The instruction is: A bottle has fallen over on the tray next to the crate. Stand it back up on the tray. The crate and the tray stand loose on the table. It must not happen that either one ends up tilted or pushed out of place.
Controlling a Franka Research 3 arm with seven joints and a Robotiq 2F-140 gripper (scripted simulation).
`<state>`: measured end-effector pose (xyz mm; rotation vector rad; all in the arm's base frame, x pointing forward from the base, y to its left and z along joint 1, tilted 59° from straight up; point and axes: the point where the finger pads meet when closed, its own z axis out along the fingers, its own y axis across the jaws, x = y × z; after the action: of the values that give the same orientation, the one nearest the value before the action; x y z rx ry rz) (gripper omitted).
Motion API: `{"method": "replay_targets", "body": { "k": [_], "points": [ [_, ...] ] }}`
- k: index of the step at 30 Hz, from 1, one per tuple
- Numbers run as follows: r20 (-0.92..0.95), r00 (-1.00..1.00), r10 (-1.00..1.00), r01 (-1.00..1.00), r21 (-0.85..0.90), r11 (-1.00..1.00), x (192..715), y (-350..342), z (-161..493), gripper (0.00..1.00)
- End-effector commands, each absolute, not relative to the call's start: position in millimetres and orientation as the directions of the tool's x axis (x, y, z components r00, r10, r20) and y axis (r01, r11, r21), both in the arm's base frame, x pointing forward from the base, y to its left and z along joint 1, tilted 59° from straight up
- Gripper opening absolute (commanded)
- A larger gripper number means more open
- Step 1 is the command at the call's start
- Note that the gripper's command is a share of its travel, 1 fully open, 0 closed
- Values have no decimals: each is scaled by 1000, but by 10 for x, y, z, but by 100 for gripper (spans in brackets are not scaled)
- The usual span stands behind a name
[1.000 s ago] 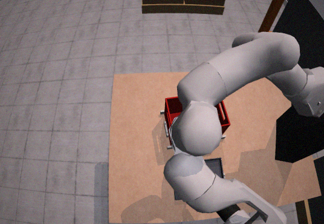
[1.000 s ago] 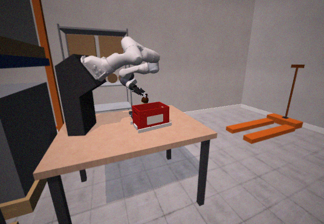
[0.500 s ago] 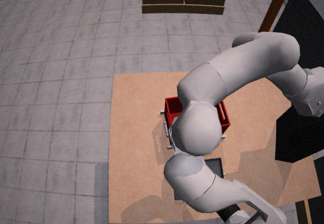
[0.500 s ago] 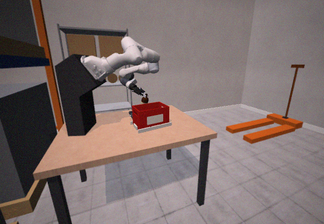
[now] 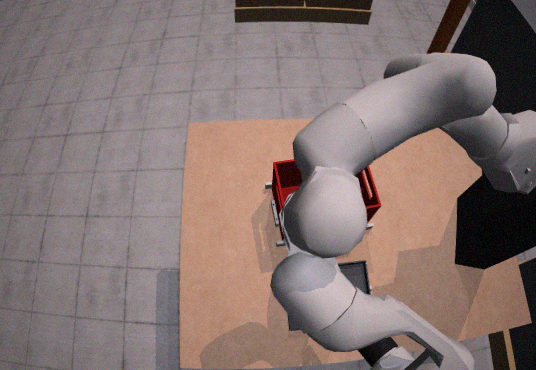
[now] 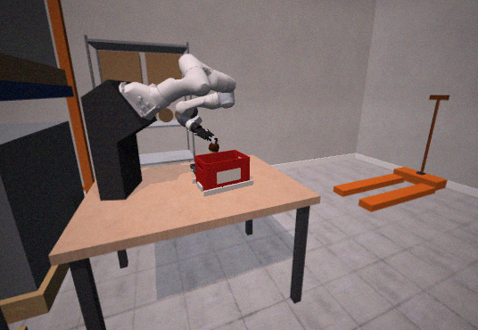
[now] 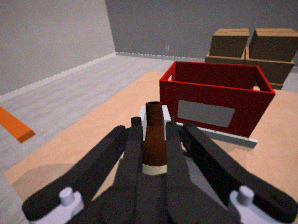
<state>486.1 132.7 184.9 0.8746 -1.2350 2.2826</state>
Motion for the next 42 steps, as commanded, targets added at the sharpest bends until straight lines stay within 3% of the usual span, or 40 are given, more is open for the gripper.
{"method": "replay_targets", "body": {
  "k": [1, 42],
  "points": [
    [687, -725, 48, -603, -599, -527, 4848, 1329, 1850, 0],
    [687, -725, 48, -603, -599, -527, 4956, 1283, 1781, 0]
  ]
}}
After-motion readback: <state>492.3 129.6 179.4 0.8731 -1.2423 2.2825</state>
